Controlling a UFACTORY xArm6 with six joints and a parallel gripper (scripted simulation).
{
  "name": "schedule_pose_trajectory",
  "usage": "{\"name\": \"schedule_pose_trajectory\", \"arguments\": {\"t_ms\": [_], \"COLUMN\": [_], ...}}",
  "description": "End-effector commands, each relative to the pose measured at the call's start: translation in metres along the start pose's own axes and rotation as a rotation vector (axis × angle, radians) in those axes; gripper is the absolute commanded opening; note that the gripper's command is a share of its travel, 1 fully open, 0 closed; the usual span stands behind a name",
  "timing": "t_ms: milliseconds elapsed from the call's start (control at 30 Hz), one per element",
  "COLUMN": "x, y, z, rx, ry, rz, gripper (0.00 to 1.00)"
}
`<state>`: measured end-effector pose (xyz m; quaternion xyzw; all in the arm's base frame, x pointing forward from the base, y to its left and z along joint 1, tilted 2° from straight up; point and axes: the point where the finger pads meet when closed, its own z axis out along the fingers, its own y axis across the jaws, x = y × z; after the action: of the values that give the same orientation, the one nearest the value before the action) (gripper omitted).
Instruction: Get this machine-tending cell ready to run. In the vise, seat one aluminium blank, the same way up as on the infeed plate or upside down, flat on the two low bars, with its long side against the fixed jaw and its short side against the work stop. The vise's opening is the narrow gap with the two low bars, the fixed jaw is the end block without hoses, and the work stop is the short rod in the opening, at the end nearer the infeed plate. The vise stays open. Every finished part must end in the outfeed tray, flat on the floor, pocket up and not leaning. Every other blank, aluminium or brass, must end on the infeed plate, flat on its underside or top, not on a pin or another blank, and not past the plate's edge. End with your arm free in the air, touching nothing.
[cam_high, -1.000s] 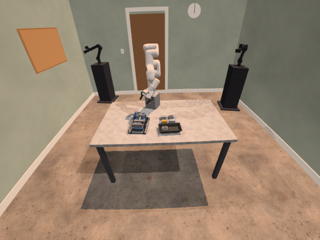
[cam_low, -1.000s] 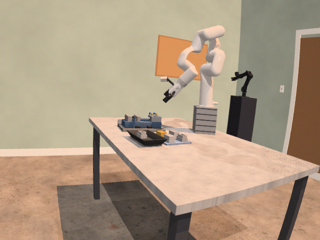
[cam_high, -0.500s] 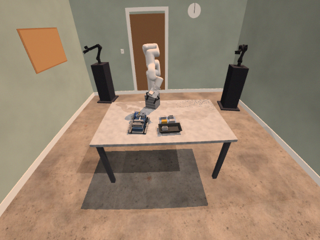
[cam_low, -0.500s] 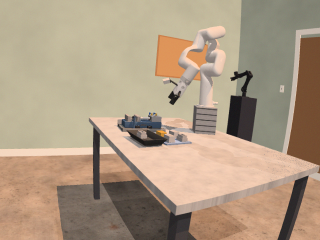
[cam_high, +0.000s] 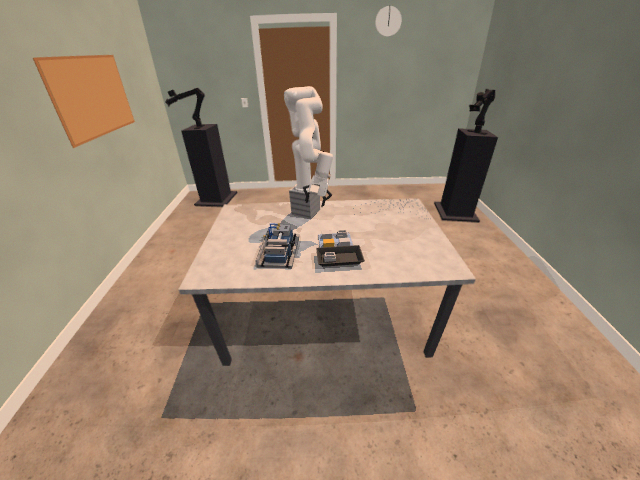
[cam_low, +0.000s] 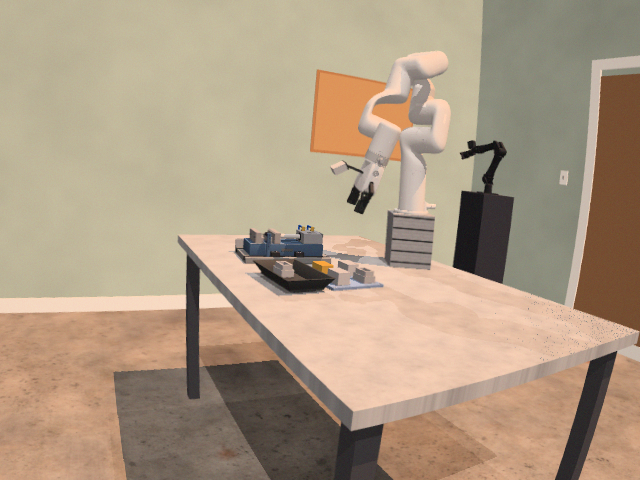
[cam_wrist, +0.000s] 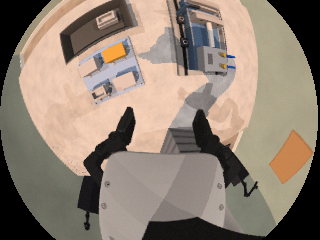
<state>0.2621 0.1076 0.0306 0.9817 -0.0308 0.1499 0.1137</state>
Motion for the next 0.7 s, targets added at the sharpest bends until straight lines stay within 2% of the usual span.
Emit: {"name": "schedule_pose_trajectory", "arguments": {"t_ms": [0, 33, 67, 167, 233, 300, 400, 667], "x": [-0.007, -0.007, -0.010, -0.010, -0.015, -0.015, -0.020, -0.026], "y": [-0.028, -0.028, -0.038, -0.038, -0.057, -0.057, -0.073, -0.095], "z": [-0.004, -0.004, -0.006, -0.006, -0.009, -0.009, -0.011, -0.015], "rx": [0.051, 0.051, 0.072, 0.072, 0.111, 0.111, 0.143, 0.187], "ry": [-0.073, -0.073, -0.097, -0.097, -0.137, -0.137, -0.171, -0.220], "rz": [-0.028, -0.028, -0.039, -0.039, -0.059, -0.059, -0.075, -0.098], "gripper": [1.00, 1.00, 1.00, 1.00, 1.00, 1.00, 1.00, 1.00]}}
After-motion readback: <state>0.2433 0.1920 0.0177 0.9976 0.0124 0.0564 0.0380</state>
